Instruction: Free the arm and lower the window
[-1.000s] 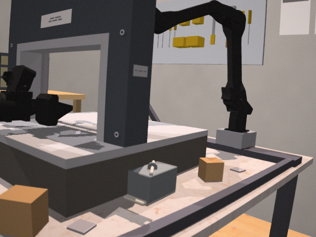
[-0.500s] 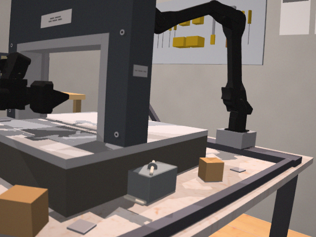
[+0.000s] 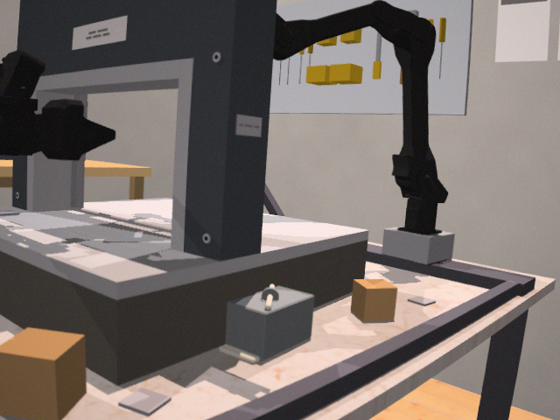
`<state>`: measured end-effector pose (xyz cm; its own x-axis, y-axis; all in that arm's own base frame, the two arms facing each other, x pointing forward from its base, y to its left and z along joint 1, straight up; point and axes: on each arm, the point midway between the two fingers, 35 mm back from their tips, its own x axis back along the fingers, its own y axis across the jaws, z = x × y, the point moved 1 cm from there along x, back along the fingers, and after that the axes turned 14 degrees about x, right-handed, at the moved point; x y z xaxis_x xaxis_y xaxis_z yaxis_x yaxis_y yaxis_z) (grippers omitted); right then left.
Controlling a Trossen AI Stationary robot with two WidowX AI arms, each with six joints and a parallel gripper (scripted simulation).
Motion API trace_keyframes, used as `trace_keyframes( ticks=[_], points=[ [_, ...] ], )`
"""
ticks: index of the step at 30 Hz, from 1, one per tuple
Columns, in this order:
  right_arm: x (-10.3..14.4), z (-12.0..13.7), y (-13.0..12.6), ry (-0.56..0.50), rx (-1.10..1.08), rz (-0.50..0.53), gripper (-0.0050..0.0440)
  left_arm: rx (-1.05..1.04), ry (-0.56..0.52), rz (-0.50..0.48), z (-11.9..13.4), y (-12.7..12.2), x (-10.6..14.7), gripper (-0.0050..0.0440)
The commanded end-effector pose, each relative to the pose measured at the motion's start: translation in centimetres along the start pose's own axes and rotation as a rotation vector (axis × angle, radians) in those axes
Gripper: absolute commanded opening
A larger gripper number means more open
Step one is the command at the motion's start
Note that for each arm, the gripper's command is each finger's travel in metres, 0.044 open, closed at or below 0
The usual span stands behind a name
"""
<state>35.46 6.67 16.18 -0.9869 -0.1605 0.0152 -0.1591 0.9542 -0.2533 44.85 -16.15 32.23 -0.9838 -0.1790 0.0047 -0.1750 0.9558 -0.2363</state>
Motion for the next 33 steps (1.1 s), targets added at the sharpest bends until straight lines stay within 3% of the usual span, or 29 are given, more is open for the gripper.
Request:
trace_keyframes(
  ticks=[1,5,13,16,17,19,20,21,29,33],
  points=[
    [0.9,-1.6,-0.8,-0.002,-0.006,0.009,0.04,0.115,-0.147,0.048,-8.2,-1.0,1.1,0.04],
    [0.8,-2.4,-1.0,-0.016,-0.006,0.014,0.04,0.115,-0.147,0.048,-8.2,-1.0,1.1,0.04],
    [3.7,-4.0,-2.0,0.002,-0.008,0.023,0.04,0.115,-0.147,0.048,-8.2,-1.0,1.1,0.04],
    [4.4,-5.7,-2.7,-0.023,-0.009,0.037,0.04,0.115,-0.147,0.048,-8.2,-1.0,1.1,0.04],
    [3.9,-8.6,-4.4,-0.075,-0.01,0.074,0.04,0.115,-0.147,0.048,-8.2,-1.0,1.1,0.04],
    [3.9,-8.6,-4.4,-0.075,-0.01,0.074,0.04,0.115,-0.147,0.048,-8.2,-1.0,1.1,0.04],
    [3.5,-9.9,-5.4,-0.077,-0.01,0.094,0.04,0.115,-0.147,0.048,-8.2,-1.0,1.1,0.04],
    [3.7,-9.0,-5.4,-0.037,-0.011,0.084,0.04,0.115,-0.147,0.048,-8.2,-1.0,1.1,0.04],
    [5.8,-14.5,-9.4,-0.047,-0.012,0.158,0.04,0.115,-0.147,0.048,-8.2,-1.0,1.1,0.04],
    [6.3,-14.7,-10.0,-0.019,-0.015,0.165,0.04,0.115,-0.147,0.048,-8.2,-1.0,1.1,0.04]
  ],
)
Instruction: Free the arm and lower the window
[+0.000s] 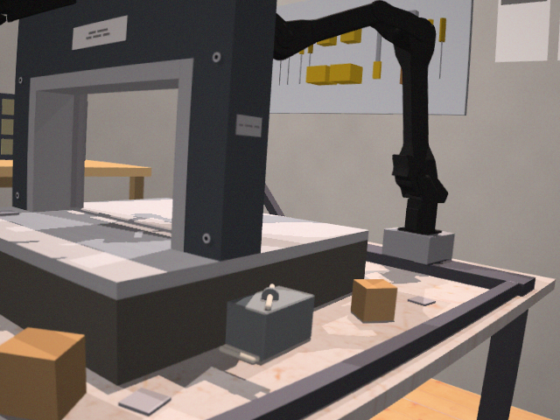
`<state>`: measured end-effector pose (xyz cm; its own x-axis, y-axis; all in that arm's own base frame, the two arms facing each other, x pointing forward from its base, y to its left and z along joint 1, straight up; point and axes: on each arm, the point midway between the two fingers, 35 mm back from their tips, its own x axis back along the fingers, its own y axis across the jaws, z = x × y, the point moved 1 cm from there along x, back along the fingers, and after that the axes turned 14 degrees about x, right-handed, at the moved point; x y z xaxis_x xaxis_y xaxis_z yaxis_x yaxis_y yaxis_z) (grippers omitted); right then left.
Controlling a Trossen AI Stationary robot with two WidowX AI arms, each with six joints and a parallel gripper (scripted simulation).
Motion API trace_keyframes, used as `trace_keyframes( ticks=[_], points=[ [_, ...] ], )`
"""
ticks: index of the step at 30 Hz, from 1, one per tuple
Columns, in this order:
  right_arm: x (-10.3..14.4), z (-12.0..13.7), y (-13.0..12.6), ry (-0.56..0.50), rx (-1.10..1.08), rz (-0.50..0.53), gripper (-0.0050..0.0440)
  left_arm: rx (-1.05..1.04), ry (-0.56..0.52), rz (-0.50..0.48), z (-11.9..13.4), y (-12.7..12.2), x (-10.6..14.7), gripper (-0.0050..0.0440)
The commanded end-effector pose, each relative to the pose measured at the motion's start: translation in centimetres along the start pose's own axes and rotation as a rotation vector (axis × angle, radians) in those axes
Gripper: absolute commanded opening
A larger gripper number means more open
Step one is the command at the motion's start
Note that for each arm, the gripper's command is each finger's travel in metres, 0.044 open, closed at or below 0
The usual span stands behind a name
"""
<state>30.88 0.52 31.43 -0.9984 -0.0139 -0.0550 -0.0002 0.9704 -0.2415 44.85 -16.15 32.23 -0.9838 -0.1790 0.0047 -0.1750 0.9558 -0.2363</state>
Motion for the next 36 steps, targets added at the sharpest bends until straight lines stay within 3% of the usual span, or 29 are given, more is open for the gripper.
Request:
trace_keyframes(
  ticks=[1,6,7,20,29,36],
  points=[
    [0.4,-1.4,-1.0,0.015,-0.005,0.006,0.04,0.115,-0.147,0.048,-8.2,-1.0,1.1,0.04],
    [0.0,0.4,-0.1,0.043,0.005,-0.014,0.04,0.115,-0.147,0.048,-8.2,-1.0,1.1,0.04],
    [0.3,-1.6,-0.9,-0.014,0.006,0.017,0.04,0.115,-0.147,0.048,-8.2,-1.0,1.1,0.04],
    [0.4,-1.9,-1.0,-0.025,0.005,0.023,0.04,0.115,-0.147,0.048,-7.8,-0.9,1.1,0.04],
    [0.4,-1.8,-1.0,-0.022,0.005,0.02,0.04,0.109,-0.132,0.047,-3.7,0.0,1.0,0.04],
    [0.4,-1.8,-0.9,-0.022,0.005,0.02,0.04,0.113,-0.141,0.04,-3.9,0.0,0.9,0.04]
  ],
)
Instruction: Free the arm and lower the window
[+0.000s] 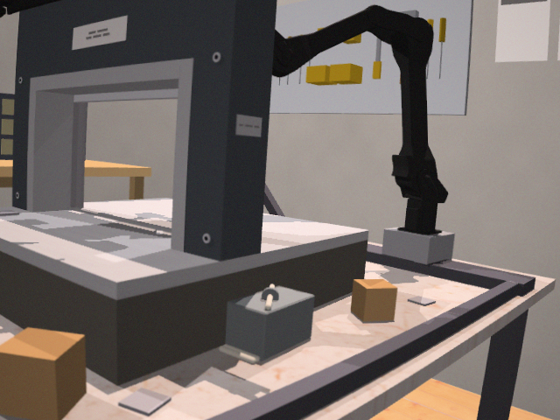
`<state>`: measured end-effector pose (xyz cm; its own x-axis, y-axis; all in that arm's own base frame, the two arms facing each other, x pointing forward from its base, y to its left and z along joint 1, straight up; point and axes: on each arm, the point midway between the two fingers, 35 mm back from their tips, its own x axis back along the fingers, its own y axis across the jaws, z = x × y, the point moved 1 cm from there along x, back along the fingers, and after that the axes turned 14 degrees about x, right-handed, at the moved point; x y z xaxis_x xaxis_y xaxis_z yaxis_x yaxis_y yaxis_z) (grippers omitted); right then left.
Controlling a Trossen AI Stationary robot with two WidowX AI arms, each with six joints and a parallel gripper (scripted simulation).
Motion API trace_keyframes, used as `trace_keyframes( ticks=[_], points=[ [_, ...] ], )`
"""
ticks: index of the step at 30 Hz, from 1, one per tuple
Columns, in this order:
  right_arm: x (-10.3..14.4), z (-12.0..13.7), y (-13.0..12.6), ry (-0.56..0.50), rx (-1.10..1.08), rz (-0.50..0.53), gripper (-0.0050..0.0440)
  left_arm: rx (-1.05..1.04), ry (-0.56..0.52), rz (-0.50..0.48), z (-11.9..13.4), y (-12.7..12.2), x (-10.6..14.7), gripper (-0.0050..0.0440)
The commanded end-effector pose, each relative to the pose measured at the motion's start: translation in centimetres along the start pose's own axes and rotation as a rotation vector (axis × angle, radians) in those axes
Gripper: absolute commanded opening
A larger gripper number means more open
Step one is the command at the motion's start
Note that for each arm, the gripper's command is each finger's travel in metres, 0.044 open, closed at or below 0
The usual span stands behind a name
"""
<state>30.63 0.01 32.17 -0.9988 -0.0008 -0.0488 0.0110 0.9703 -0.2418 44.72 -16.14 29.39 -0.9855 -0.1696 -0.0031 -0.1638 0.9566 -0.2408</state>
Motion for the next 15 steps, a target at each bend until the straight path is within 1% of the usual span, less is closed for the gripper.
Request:
trace_keyframes(
  ticks=[1,7,8,10,15],
  points=[
    [0.1,-1.2,-0.3,-0.031,0.004,0.009,0.04,0.108,-0.136,0.029,-6.6,-0.8,0.8,0.04],
    [0.1,-1.2,-0.3,-0.031,0.004,0.009,0.04,0.106,-0.121,0.019,-4.7,-0.4,0.7,0.04],
    [0.1,-1.2,-0.3,-0.031,0.004,0.009,0.04,0.096,-0.114,0.015,-3.8,0.0,0.7,0.04],
    [0.1,-1.2,-0.3,-0.031,0.004,0.009,0.04,0.093,-0.111,0.014,-3.0,0.0,0.4,0.04],
    [0.1,-1.2,-0.3,-0.031,0.004,0.009,0.04,0.098,-0.124,0.012,-3.5,0.0,0.5,0.04]
  ],
)
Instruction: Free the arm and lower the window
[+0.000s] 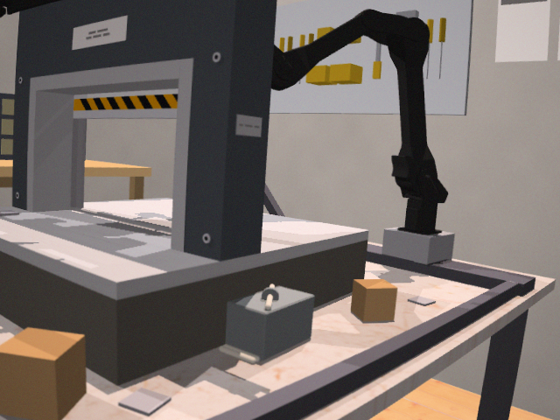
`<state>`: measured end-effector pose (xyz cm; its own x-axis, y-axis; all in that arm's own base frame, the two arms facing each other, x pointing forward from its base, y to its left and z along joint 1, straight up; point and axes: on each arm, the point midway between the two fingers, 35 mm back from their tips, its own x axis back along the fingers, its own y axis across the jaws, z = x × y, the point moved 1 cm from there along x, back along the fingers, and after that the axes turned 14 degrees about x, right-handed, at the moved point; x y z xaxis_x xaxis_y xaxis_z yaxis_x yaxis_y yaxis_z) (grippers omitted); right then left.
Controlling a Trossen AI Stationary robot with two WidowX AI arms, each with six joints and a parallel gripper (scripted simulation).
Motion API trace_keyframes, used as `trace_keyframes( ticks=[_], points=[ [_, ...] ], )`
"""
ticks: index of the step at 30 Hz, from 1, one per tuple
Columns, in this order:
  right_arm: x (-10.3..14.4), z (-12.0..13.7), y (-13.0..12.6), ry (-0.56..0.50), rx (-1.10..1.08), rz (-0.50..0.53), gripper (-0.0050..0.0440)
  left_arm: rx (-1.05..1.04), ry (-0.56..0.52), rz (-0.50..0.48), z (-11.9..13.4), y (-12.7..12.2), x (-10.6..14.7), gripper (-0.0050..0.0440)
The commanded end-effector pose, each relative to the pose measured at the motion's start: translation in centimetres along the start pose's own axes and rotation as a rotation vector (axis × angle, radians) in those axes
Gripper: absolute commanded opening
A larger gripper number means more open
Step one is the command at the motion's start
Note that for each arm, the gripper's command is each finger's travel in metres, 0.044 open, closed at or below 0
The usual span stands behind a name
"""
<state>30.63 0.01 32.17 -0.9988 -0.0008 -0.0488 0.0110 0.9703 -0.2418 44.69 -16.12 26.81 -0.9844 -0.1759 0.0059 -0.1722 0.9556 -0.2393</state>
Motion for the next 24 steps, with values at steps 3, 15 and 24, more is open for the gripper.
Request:
trace_keyframes(
  ticks=[3,15,24],
  points=[
    [0.1,-1.2,-0.3,-0.031,0.004,0.009,0.04,0.101,-0.131,0.022,-6.2,-0.7,0.5,0.04],
    [0.1,-1.2,-0.3,-0.031,0.004,0.009,0.04,0.084,-0.108,0.012,-2.7,0.0,0.1,0.04],
    [0.1,-1.2,-0.3,-0.031,0.004,0.009,0.04,0.09,-0.123,0.018,-2.4,0.1,0.1,0.04]
  ],
)
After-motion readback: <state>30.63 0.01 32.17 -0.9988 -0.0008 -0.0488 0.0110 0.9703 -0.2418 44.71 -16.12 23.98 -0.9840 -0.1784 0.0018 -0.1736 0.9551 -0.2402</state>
